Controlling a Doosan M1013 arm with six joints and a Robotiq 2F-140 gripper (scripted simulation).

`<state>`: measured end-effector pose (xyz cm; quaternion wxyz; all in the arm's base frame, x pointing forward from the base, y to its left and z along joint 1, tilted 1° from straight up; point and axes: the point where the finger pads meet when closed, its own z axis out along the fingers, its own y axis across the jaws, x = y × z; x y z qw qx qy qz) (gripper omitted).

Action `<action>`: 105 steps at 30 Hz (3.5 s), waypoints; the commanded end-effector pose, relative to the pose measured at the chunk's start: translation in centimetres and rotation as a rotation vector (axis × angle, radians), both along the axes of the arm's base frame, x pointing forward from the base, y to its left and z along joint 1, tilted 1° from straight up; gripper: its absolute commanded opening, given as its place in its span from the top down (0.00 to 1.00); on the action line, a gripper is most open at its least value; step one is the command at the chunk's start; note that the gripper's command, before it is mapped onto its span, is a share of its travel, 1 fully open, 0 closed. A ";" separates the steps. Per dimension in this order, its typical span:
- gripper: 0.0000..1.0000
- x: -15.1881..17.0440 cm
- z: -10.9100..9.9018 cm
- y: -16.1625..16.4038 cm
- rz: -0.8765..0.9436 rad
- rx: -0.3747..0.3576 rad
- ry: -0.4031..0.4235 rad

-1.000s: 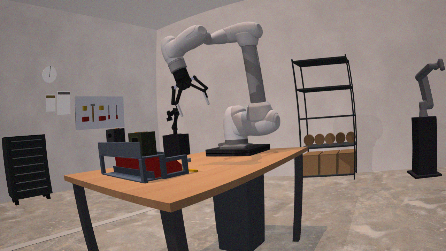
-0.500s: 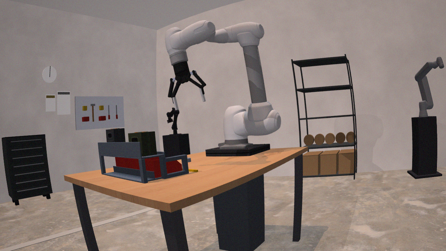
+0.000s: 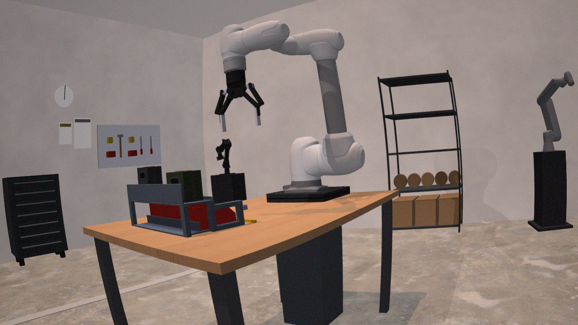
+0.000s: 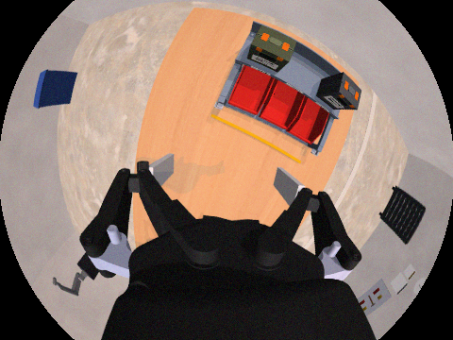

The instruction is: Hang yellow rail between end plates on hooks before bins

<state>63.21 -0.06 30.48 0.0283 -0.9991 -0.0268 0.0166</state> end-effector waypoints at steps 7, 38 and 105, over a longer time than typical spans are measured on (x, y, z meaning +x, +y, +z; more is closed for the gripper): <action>0.00 1.4 1.4 0.0 -0.043 -0.046 -0.026; 0.00 1.9 -3.8 -2.3 0.186 -0.050 -0.042; 0.00 2.3 -23.0 -10.7 0.945 -0.027 -0.069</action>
